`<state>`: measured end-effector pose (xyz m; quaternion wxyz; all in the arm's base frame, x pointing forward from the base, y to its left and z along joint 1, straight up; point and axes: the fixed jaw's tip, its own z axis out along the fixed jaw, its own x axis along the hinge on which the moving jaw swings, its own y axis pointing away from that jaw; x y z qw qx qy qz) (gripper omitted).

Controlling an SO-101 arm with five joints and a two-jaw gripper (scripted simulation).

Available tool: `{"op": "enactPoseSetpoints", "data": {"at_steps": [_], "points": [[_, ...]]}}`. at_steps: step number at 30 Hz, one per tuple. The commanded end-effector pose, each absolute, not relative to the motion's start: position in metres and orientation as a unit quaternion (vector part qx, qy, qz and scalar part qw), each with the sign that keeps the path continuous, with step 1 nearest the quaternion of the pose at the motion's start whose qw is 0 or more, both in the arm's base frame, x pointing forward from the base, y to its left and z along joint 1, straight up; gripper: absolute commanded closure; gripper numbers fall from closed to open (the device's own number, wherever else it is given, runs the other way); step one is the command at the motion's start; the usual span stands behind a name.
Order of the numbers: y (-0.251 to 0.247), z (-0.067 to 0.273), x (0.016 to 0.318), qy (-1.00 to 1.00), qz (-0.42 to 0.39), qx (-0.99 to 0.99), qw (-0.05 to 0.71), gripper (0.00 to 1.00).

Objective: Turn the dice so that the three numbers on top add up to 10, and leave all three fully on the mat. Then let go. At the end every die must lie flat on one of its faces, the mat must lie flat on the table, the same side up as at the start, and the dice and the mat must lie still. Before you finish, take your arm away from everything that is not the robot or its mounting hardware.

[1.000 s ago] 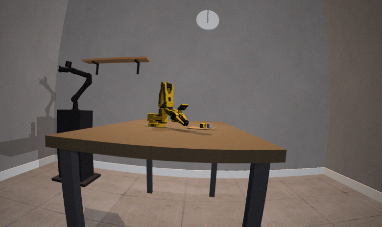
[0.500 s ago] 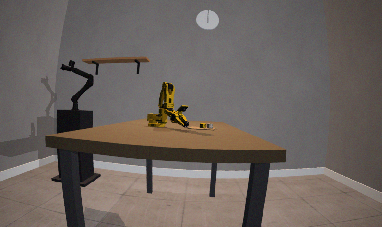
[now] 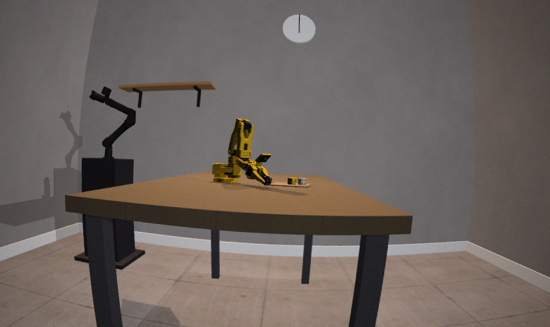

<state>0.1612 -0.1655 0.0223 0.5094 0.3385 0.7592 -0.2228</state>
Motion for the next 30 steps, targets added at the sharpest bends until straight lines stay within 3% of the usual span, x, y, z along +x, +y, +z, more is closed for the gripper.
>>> {"op": "enactPoseSetpoints", "data": {"at_steps": [1, 21, 30], "points": [[-0.1713, 0.0302, 0.1637, 0.743, -0.231, 0.340, 0.529, 1.00], [-0.1712, 0.0239, 0.1636, 0.743, -0.231, 0.340, 0.529, 1.00], [-0.1712, 0.0239, 0.1636, 0.743, -0.231, 0.340, 0.529, 0.88]]}}
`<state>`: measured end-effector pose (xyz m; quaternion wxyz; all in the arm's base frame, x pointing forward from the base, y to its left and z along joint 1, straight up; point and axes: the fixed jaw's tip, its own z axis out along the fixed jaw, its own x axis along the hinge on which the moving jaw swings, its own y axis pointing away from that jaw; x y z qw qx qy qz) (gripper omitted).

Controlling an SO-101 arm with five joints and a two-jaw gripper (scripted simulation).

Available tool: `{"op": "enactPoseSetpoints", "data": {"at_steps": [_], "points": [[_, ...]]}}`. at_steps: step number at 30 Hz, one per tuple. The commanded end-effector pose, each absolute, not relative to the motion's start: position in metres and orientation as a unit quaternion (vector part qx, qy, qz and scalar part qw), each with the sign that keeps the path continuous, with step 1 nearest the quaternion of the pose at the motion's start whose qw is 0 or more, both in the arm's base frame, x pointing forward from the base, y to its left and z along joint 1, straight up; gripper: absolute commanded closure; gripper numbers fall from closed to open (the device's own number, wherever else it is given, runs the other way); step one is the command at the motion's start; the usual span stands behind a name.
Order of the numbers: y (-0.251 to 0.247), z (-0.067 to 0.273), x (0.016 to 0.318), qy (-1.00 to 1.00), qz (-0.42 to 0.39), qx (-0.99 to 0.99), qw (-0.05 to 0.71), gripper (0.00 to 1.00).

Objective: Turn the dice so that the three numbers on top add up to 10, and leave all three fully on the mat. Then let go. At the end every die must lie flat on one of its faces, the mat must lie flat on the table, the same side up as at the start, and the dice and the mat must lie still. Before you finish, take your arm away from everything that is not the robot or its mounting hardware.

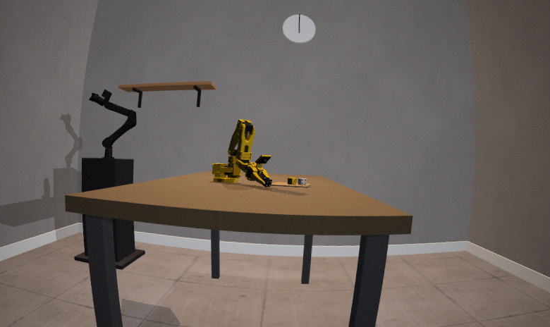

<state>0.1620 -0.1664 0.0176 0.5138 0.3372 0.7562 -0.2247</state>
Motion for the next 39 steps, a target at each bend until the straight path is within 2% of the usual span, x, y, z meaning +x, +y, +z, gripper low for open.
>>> {"op": "enactPoseSetpoints", "data": {"at_steps": [1, 12, 31, 39], "points": [[-0.1712, 0.0239, 0.1636, 0.743, -0.231, 0.340, 0.529, 0.87], [-0.1712, 0.0238, 0.1636, 0.743, -0.231, 0.340, 0.529, 0.85], [-0.1712, 0.0239, 0.1636, 0.743, -0.231, 0.340, 0.529, 0.69], [-0.1712, 0.0239, 0.1636, 0.743, -0.231, 0.340, 0.529, 0.67]]}}
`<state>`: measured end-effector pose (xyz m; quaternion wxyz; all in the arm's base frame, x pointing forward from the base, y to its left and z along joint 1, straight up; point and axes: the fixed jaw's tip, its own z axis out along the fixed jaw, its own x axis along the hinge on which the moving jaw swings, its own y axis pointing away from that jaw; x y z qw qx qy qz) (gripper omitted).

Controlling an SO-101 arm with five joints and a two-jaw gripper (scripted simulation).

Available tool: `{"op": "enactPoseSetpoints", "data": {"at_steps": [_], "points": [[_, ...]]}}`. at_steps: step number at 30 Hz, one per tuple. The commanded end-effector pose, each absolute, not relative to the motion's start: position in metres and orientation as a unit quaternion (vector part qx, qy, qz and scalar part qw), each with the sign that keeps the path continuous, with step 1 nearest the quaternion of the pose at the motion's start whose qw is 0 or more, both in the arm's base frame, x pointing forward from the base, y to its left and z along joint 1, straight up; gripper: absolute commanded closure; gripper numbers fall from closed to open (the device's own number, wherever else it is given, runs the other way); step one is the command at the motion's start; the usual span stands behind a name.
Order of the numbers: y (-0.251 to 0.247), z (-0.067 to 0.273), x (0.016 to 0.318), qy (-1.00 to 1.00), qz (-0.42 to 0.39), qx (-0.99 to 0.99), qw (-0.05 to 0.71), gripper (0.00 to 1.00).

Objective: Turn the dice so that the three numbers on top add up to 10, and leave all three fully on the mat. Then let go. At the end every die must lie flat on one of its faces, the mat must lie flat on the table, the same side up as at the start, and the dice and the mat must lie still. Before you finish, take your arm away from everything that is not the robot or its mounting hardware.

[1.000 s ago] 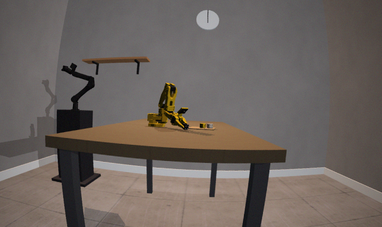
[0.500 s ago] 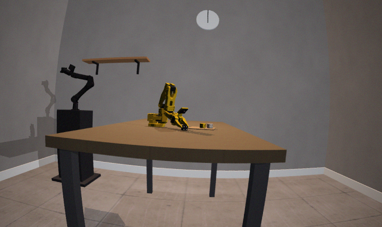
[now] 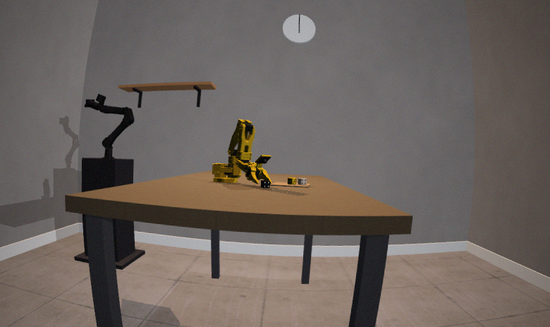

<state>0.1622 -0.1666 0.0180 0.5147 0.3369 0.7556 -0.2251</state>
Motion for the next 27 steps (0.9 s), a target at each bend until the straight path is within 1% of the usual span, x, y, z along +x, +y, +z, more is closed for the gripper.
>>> {"op": "enactPoseSetpoints", "data": {"at_steps": [1, 5, 9, 16, 18, 21, 27], "points": [[-0.171, 0.024, 0.164, 0.743, -0.231, 0.340, 0.529, 0.67], [-0.171, 0.024, 0.163, 0.739, -0.225, 0.348, 0.532, 0.67], [-0.168, 0.026, 0.162, 0.715, -0.192, 0.391, 0.546, 0.67], [-0.161, 0.033, 0.157, 0.613, -0.065, 0.532, 0.580, 0.67], [-0.161, 0.033, 0.157, 0.613, -0.065, 0.532, 0.580, 0.67], [-0.157, 0.036, 0.153, 0.548, 0.003, 0.596, 0.587, 0.67], [-0.152, 0.040, 0.148, 0.548, 0.006, 0.601, 0.582, 0.67]]}}
